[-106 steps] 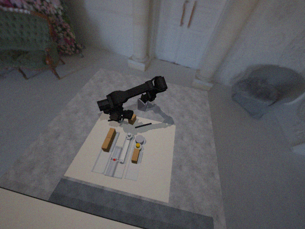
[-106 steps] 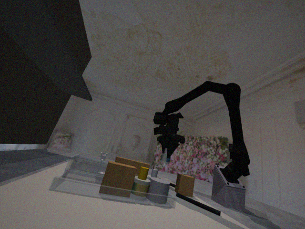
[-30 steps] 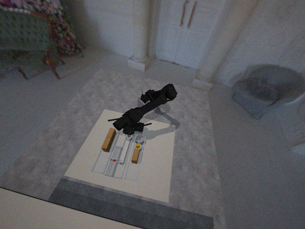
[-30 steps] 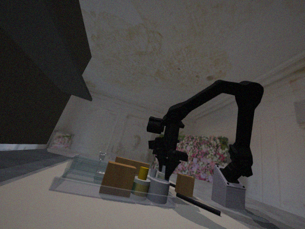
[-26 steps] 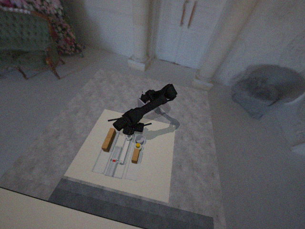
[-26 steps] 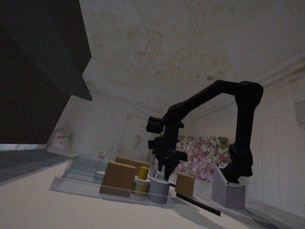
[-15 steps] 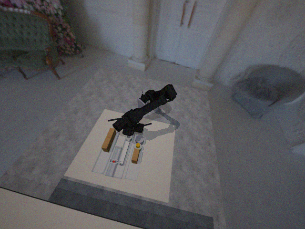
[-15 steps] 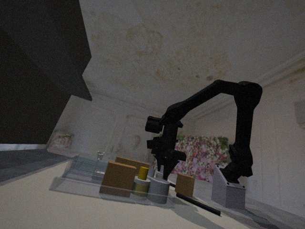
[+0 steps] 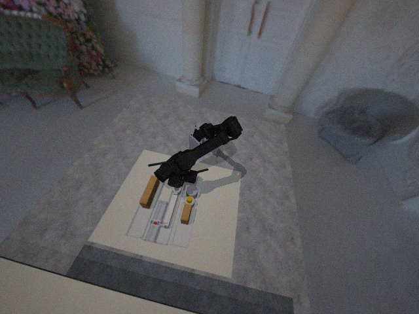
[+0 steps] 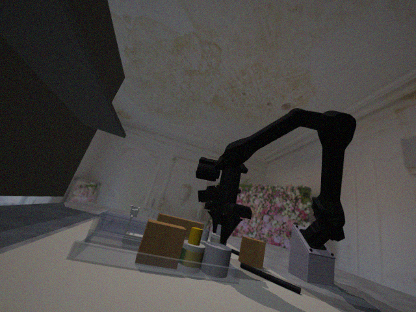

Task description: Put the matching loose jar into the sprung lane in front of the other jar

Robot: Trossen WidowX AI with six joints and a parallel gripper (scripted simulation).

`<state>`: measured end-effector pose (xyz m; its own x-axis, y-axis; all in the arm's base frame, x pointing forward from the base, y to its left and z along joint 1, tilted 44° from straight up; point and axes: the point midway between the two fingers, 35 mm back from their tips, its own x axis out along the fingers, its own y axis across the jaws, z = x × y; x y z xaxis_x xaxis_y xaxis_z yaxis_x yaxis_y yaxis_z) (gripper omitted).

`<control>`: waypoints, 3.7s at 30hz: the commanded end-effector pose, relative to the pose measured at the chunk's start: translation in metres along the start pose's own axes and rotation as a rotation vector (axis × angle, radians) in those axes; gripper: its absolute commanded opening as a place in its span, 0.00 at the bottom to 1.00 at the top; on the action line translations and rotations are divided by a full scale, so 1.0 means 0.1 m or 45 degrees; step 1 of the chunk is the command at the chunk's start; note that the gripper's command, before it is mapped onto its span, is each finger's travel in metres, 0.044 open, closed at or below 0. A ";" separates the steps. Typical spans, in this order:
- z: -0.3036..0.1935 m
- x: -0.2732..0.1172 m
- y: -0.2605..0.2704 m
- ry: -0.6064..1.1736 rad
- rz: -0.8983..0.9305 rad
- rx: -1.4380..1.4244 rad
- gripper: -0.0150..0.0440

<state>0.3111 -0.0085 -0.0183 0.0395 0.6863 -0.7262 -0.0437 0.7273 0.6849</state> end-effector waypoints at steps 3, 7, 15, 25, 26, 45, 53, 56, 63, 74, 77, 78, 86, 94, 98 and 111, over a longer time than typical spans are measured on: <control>0.11 -0.03 0.01 -0.028 0.000 -0.018 0.25; 0.13 -0.03 0.01 -0.028 0.000 -0.018 0.25; 0.16 -0.04 0.02 -0.028 0.000 -0.019 0.25; 0.21 -0.04 0.02 -0.028 0.001 -0.019 0.25; 0.21 -0.05 0.02 -0.028 0.001 -0.019 0.25; 0.29 -0.07 0.04 -0.029 0.001 -0.019 0.25; 0.32 -0.09 0.05 -0.029 0.001 -0.019 0.25; 0.33 -0.09 0.04 -0.029 0.001 -0.019 0.25; 0.34 -0.10 0.04 -0.029 0.001 -0.020 0.25; 0.34 -0.08 0.04 -0.029 0.001 -0.020 0.25; 0.34 -0.08 0.03 -0.029 0.001 -0.020 0.25; 0.34 -0.08 0.03 -0.029 0.001 -0.020 0.25; 0.34 -0.08 0.02 -0.029 0.001 -0.020 0.25; 0.34 -0.07 0.02 -0.029 0.001 -0.020 0.25; 0.34 -0.07 0.02 -0.029 0.001 -0.020 0.25; 0.36 -0.07 0.02 -0.029 0.001 -0.020 0.25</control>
<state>0.3387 -0.0095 -0.0121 0.0388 0.6883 -0.7244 -0.0462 0.7254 0.6868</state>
